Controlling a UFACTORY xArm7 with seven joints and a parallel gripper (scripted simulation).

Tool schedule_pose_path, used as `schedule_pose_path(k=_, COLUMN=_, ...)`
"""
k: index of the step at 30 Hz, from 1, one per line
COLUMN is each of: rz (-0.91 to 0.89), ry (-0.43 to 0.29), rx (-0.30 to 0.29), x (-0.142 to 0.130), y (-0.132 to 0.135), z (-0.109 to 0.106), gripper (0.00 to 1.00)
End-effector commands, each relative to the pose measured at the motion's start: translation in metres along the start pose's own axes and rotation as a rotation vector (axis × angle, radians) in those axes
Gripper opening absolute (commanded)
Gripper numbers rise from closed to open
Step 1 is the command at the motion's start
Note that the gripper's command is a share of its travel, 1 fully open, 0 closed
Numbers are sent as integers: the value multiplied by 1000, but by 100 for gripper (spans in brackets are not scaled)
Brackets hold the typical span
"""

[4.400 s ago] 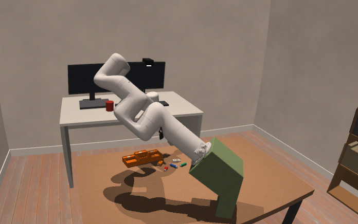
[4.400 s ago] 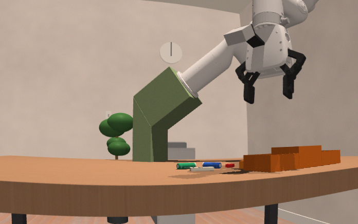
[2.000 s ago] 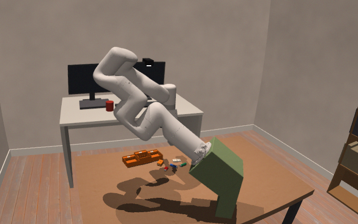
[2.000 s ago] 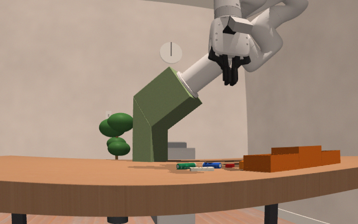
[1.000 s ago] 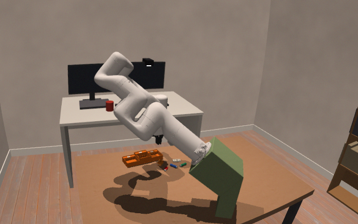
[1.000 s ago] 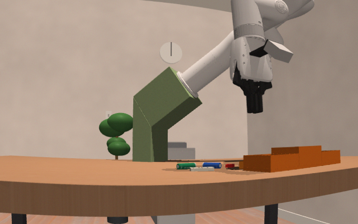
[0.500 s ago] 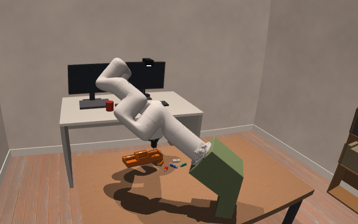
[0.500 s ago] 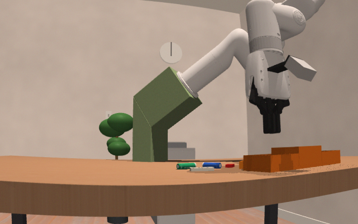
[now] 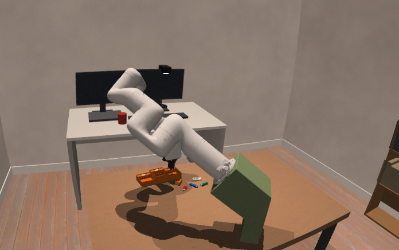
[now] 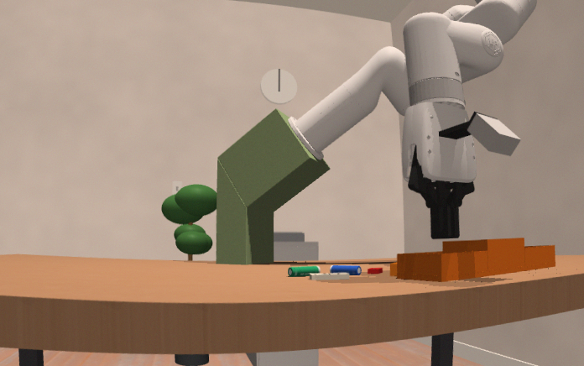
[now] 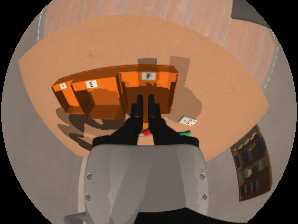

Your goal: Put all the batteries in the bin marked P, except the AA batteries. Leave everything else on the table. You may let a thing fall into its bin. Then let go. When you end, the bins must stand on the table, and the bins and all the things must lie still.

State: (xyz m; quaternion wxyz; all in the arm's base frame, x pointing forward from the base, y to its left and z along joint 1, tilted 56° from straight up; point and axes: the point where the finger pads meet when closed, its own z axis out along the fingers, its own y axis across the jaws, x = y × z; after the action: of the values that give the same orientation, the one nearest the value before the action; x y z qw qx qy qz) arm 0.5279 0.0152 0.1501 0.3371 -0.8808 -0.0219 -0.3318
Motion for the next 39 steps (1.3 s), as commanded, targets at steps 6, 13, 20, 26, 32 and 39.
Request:
schedule_pose_path(k=6, rz=0, ry=4, rx=-3, x=2, y=2, z=19, gripper=7)
schedule_pose_path(k=13, rz=0, ry=4, rx=-3, x=2, y=2, z=33, gripper=7)
schedule_pose_path(k=20, rz=0, ry=4, rx=-3, x=2, y=2, z=33, gripper=7)
schedule_pose_path(k=26, rz=0, ry=4, rx=-3, x=2, y=2, z=33, gripper=7)
schedule_pose_path(k=32, rz=0, ry=4, rx=-3, x=2, y=2, z=33, gripper=7)
schedule_pose_path(k=39, rz=0, ry=4, rx=-3, x=2, y=2, z=33, gripper=7)
